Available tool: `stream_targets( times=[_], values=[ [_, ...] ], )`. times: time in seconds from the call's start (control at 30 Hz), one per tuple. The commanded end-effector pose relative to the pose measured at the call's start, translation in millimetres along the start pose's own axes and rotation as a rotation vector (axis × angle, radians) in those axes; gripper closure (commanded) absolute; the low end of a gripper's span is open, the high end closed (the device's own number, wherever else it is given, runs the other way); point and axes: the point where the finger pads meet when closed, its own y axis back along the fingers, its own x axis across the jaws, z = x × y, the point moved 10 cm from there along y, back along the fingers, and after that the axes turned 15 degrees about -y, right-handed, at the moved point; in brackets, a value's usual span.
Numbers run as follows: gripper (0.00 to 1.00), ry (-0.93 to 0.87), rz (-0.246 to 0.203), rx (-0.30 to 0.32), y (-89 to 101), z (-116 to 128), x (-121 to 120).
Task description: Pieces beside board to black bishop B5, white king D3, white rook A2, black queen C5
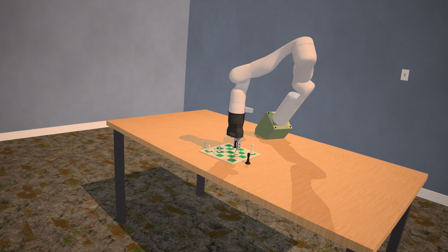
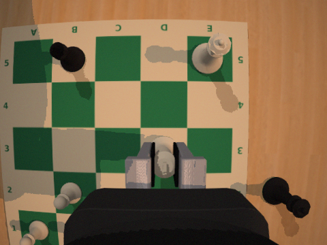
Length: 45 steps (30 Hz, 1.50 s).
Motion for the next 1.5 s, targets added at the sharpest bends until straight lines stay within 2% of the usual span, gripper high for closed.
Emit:
stream_targets(
  times=[0.0,1.47],
  values=[
    [1.00,0.000,0.000,-0.002,0.7,0.4,-0.1],
    [1.00,0.000,0.000,-0.002,-3.4,0.4,-0.1]
  ],
)
